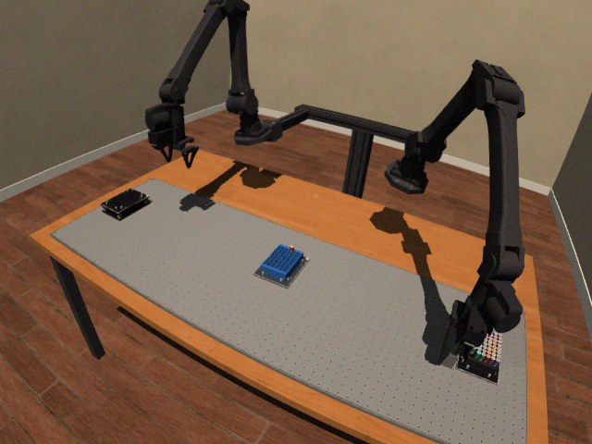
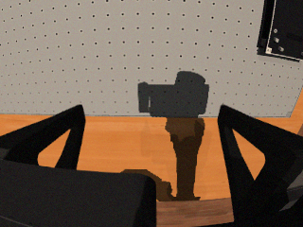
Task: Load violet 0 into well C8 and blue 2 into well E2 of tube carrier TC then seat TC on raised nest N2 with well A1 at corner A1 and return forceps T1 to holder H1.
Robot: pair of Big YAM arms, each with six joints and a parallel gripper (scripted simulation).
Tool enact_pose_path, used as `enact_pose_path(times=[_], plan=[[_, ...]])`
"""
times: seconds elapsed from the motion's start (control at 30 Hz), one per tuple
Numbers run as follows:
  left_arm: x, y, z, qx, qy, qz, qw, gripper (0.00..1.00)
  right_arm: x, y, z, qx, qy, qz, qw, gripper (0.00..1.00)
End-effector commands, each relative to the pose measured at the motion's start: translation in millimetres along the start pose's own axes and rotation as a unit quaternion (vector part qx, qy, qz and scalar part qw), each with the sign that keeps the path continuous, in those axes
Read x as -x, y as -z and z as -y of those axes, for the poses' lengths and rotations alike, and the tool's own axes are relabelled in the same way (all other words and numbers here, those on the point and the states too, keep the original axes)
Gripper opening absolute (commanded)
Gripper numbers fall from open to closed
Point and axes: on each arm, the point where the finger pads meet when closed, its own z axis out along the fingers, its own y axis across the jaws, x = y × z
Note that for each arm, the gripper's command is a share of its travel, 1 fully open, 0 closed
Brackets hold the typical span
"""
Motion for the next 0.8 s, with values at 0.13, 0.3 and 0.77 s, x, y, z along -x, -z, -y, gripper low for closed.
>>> enact_pose_path(times=[0.13, 0.3, 0.77], plan=[[19.8, 28.0, -19.0, 0.015, 0.002, 0.025, 1.0, 0.07, 33.2, 19.1, 10.1, -0.007, -0.016, 0.039, 0.999, 1.0], [9.2, 4.9, -9.3, 0.002, 0.0, 0.005, 1.0, 0.07, 33.2, 19.1, 10.1, -0.007, -0.016, 0.039, 0.999, 1.0], [8.7, 27.2, -6.7, 0.005, 0.0, 0.011, 1.0, 0.07, 33.2, 19.1, 10.1, -0.007, -0.016, 0.039, 0.999, 1.0]])
